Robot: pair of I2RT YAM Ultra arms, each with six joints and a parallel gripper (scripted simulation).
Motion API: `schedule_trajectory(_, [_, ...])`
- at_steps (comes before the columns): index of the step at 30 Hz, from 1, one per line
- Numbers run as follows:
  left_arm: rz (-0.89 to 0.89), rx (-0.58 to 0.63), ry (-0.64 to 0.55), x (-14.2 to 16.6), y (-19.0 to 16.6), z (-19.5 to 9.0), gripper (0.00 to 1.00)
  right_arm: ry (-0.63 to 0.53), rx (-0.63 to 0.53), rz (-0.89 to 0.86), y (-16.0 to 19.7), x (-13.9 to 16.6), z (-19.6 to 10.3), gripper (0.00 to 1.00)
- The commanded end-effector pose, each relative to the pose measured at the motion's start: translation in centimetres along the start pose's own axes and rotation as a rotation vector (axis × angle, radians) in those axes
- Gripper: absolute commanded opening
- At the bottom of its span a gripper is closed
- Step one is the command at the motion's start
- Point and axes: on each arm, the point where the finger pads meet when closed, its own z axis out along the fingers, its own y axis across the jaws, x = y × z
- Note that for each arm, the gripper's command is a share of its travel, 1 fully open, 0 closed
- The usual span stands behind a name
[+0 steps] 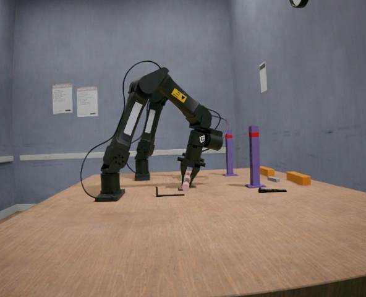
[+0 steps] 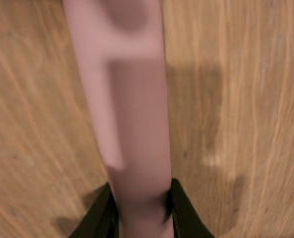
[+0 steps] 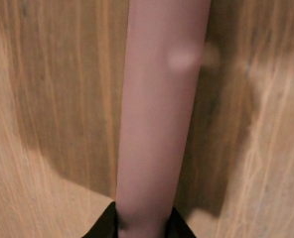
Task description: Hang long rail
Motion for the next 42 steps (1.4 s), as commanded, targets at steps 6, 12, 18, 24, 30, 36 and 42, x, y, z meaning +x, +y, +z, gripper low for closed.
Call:
schedule_trajectory(6, [0.003,-0.009,-0.007,-0.1,0.1,-0.4,0.19,-0.017,0.019,0.000,0.1,-0.1,-0.6,0.19])
schedule_trajectory(12, [0.002,-0.016,-0.008,-0.1,-0.1,-0.7,0.19,-0.017,0.026,-0.001,0.2,-0.1,-1.0,0.19])
schedule_trajectory(18, [-0.013,-0.025,-0.013,-0.1,-0.6,-1.8,0.19,-0.013,0.035,-0.016,0.2,0.0,-2.3,0.19])
schedule_trajectory(24, [-0.047,-0.025,-0.024,0.0,-1.5,-3.5,0.19,-0.003,0.040,-0.050,-0.2,-0.1,-4.5,0.19])
schedule_trajectory(30, [-0.069,-0.035,-0.032,0.0,-2.0,-4.6,0.19,0.004,0.052,-0.073,-0.5,-0.1,-6.0,0.19])
schedule_trajectory(36, [-0.089,-0.088,-0.038,-0.1,-2.4,-5.7,0.19,0.005,0.106,-0.092,-0.8,-0.1,-7.2,0.19])
schedule_trajectory(42, [-0.100,-0.164,-0.039,-0.1,-2.5,-6.2,0.19,0.002,0.198,-0.102,-1.0,-0.1,-8.0,0.19])
